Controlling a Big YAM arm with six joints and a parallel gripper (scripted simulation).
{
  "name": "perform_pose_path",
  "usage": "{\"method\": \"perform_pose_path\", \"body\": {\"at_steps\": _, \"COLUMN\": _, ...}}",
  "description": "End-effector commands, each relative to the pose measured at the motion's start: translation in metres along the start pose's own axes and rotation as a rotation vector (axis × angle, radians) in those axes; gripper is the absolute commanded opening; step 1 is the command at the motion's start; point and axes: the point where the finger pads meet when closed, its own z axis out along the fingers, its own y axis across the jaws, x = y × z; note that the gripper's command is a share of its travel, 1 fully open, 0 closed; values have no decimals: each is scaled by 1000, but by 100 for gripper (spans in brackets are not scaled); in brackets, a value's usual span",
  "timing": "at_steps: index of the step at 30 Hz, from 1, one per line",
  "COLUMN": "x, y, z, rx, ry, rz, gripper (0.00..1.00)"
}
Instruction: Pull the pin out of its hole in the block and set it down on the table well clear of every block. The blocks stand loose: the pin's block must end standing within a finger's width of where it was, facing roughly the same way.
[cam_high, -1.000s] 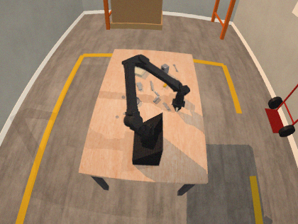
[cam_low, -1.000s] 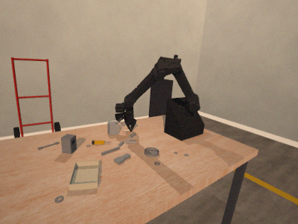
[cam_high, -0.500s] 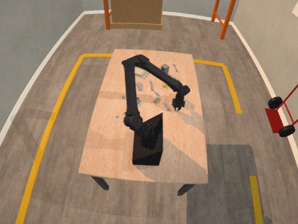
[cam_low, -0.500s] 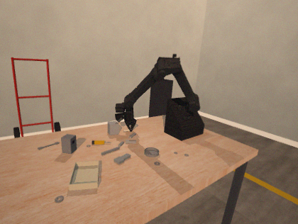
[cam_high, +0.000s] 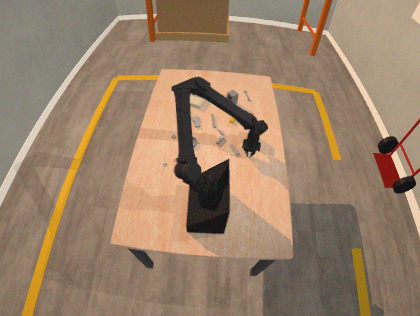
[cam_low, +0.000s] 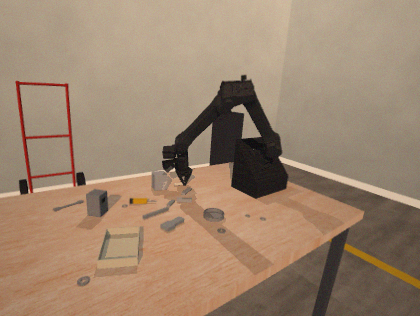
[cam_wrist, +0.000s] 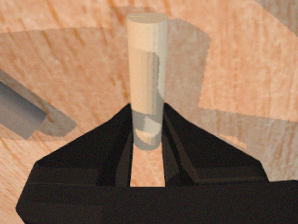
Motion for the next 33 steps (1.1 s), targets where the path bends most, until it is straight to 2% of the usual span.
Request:
{"method": "perform_pose_path", "body": {"at_steps": 1, "x": 16, "y": 4, "z": 35, "rx": -9, "ry": 64, "rz": -2, "gripper": 0}}
{"method": "perform_pose_path", "body": {"at_steps": 11, "x": 17, "y": 4, "z": 37, "rx": -10, "ry": 68, "rz": -2, "gripper": 0}}
{"method": "perform_pose_path", "body": {"at_steps": 12, "x": 17, "y": 4, "z": 37, "rx": -10, "ry": 68, "rz": -2, "gripper": 20}}
{"method": "perform_pose_path", "body": {"at_steps": 17, "x": 17, "y": 4, "z": 37, "rx": -10, "ry": 68, "rz": -2, "gripper": 20}}
{"method": "perform_pose_path", "body": {"at_steps": 18, "x": 17, "y": 4, "z": 37, "rx": -10, "ry": 68, "rz": -2, "gripper": 27}}
{"method": "perform_pose_path", "body": {"at_steps": 25, "x": 17, "y": 4, "z": 37, "rx": -10, "ry": 68, "rz": -2, "gripper": 27}}
{"method": "perform_pose_path", "body": {"at_steps": 26, "x": 17, "y": 4, "z": 37, "rx": -10, "ry": 68, "rz": -2, "gripper": 36}}
{"method": "perform_pose_path", "body": {"at_steps": 33, "x": 17, "y": 4, "z": 36, "rx": -10, "ry": 68, "rz": -2, "gripper": 36}}
